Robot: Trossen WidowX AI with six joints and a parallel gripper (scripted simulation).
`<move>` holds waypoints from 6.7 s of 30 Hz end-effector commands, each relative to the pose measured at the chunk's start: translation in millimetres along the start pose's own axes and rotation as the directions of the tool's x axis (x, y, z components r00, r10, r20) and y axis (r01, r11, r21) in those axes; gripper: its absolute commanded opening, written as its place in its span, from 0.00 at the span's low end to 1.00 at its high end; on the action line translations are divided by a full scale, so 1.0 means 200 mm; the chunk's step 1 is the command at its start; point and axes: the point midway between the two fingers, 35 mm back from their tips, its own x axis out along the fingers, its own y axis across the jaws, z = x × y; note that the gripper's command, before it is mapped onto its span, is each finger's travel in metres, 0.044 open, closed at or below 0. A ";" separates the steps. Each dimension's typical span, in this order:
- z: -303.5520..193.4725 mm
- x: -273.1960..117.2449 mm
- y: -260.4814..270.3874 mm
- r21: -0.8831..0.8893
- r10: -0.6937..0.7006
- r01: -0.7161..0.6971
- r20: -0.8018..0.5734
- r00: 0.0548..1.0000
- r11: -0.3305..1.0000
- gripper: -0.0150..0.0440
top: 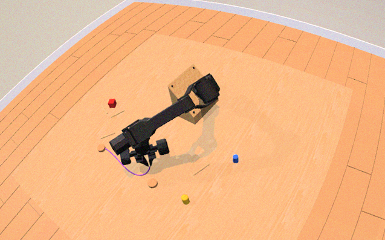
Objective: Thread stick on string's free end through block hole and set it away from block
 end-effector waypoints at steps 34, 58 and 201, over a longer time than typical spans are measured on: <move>0.25 0.00 -0.01 0.003 0.001 -0.001 -0.001 1.000 1.000 0.25; 0.38 0.00 -0.01 0.003 0.002 -0.002 -0.001 1.000 1.000 0.25; 0.80 -0.21 0.00 -0.005 0.006 0.007 0.033 0.999 -1.000 0.46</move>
